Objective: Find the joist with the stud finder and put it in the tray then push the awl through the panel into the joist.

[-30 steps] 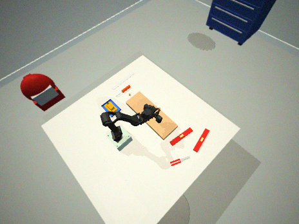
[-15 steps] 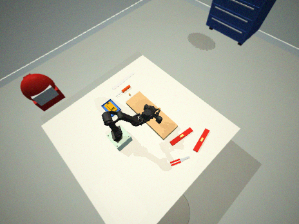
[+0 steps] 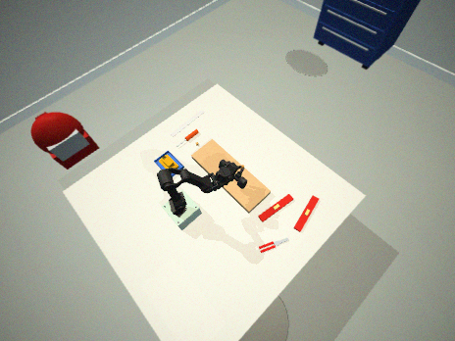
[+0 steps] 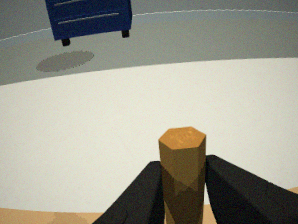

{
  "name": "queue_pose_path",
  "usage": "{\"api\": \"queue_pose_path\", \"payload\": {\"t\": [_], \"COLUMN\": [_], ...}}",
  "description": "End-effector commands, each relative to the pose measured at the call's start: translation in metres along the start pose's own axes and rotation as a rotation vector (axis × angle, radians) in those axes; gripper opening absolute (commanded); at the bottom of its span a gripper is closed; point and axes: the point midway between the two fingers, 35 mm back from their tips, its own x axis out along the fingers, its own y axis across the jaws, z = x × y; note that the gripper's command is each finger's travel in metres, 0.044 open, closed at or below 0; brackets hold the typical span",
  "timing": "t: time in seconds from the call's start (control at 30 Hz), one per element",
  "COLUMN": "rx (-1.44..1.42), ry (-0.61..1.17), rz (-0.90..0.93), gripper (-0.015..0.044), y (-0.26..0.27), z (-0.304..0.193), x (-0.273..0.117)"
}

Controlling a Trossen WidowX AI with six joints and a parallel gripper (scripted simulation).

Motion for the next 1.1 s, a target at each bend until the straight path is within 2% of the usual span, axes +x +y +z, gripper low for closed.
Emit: {"api": "queue_pose_path", "payload": {"t": [0.0, 1.07], "rx": [0.005, 0.006], "ry": [0.001, 0.001], "rz": [-0.004, -0.004], "gripper": [0.0000, 0.0000], "y": [-0.001, 0.000], "z": [-0.003, -0.018], "x": [0.001, 0.006]}}
